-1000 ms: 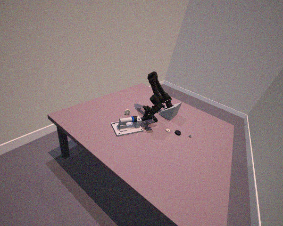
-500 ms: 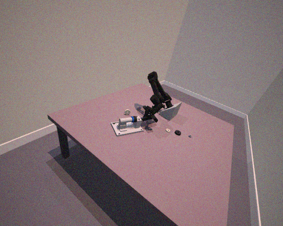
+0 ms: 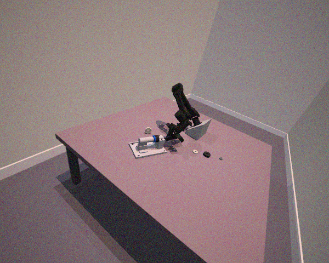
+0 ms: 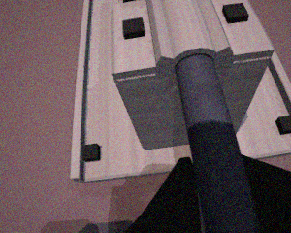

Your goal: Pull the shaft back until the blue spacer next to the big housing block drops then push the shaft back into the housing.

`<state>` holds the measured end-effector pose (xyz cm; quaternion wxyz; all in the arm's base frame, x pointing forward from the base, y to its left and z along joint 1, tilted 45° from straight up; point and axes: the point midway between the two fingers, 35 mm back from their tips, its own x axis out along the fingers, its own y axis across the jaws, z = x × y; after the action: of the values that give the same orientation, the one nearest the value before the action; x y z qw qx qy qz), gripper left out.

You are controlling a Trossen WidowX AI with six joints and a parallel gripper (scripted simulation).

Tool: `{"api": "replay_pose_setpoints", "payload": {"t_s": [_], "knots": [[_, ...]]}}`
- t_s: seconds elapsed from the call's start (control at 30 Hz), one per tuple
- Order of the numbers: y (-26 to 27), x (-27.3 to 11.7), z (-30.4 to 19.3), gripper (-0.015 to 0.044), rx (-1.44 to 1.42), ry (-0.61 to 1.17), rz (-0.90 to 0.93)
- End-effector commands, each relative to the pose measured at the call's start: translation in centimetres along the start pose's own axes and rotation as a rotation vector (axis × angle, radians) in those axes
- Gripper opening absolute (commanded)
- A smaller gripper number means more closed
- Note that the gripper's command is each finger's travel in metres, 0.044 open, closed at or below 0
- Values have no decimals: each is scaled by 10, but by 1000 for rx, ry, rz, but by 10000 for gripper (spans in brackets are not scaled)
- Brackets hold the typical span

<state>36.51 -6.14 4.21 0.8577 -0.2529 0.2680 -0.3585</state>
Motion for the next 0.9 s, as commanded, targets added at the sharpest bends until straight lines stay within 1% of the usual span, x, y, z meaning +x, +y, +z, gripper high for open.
{"api": "replay_pose_setpoints", "payload": {"t_s": [0.0, 0.87], "knots": [[0, -1, -1, 0, 4, 1, -2], [0, -3, -3, 0, 4, 1, -2]]}}
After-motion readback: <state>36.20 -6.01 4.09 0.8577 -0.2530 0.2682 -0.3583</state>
